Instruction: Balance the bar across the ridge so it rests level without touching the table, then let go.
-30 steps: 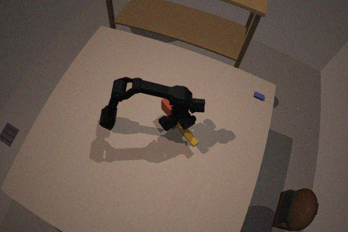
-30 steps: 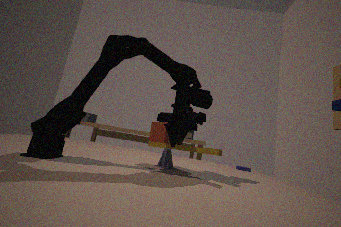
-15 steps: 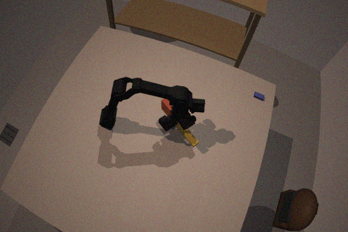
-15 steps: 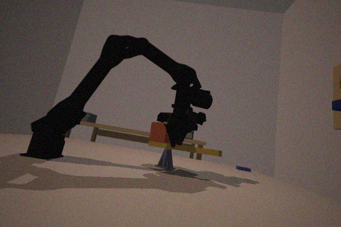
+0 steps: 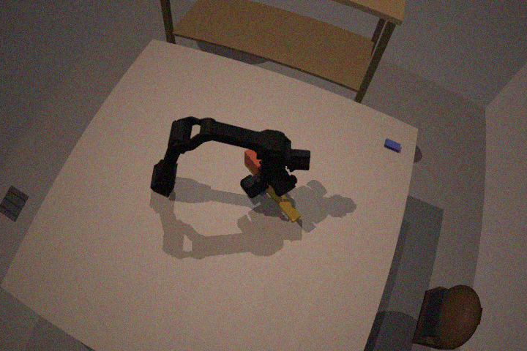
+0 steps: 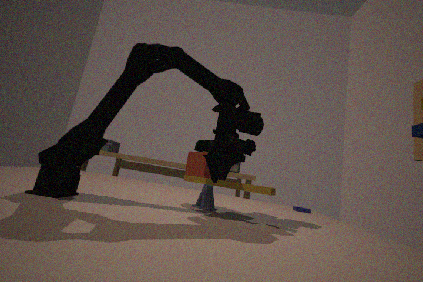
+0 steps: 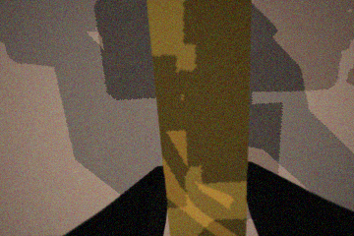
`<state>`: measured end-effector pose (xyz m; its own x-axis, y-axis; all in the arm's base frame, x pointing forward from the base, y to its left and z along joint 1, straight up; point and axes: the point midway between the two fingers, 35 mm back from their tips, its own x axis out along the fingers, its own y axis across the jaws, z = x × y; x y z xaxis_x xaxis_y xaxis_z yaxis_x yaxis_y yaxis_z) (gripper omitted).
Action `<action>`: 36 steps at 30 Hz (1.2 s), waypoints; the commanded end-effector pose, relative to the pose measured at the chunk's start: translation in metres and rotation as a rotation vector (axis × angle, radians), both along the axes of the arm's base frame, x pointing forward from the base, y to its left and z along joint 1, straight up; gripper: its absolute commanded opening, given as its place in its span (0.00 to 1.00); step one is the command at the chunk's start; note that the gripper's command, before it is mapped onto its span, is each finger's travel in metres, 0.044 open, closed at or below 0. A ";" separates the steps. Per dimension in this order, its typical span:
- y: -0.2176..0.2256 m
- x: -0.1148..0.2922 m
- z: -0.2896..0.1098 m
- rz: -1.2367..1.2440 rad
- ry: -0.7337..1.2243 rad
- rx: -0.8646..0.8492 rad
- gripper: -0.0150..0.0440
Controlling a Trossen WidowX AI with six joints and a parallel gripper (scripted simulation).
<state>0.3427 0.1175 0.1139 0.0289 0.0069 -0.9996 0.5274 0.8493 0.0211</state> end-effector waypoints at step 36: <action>0.000 0.000 0.000 -0.001 -0.002 0.001 0.25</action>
